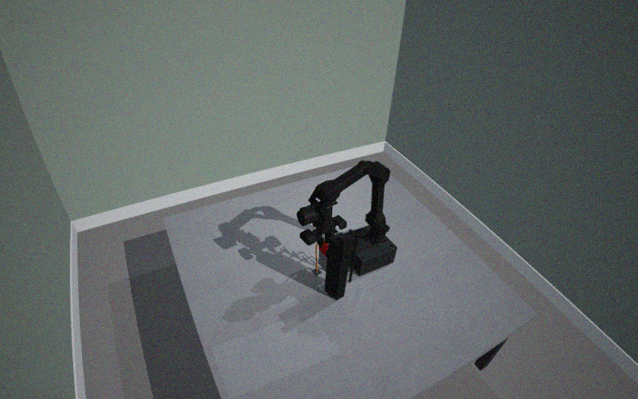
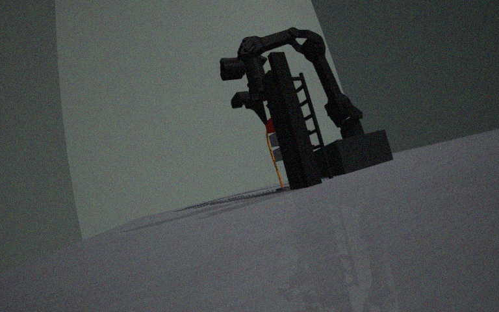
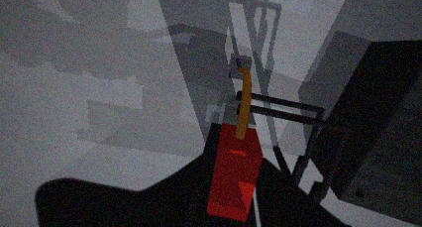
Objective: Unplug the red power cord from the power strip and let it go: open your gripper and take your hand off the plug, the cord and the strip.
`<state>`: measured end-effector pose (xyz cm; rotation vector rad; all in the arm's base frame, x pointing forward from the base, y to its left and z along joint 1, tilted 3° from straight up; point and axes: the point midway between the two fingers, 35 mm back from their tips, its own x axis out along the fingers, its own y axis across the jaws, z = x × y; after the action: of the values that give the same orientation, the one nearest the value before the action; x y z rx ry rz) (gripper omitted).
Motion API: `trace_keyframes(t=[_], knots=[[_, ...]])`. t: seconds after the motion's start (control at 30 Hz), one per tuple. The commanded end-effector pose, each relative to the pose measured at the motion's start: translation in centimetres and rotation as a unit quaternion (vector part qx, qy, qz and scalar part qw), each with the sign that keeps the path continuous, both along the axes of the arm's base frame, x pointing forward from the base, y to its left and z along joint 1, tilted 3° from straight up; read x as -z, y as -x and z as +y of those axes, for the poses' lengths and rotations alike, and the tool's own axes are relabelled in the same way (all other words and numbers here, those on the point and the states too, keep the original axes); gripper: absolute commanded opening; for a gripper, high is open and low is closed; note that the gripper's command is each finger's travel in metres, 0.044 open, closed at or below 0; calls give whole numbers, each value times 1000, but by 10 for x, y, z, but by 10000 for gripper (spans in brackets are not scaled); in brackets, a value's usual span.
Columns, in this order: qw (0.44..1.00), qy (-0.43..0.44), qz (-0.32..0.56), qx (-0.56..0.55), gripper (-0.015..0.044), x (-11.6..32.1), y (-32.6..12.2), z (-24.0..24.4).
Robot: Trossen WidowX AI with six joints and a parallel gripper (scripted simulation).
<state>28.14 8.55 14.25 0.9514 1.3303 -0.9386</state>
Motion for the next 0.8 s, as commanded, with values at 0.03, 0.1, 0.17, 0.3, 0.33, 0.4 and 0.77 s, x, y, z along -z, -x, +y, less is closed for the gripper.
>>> trace_keyframes(t=[0.03, 0.1, 0.17, 0.3, 0.33, 0.4, 0.77], knots=[[1000, 19, -7, 10, 0, -2, -8, -22], [1000, 19, -7, 10, 0, -2, -9, -25], [1000, 19, -7, 10, 0, -2, -10, -28], [1000, 19, -7, 10, 0, -3, -12, -34], [1000, 19, -7, 10, 0, -3, -12, -36], [1000, 19, -7, 10, 0, -3, -13, -39], [1000, 18, -7, 11, 79, -2, -11, -42]])
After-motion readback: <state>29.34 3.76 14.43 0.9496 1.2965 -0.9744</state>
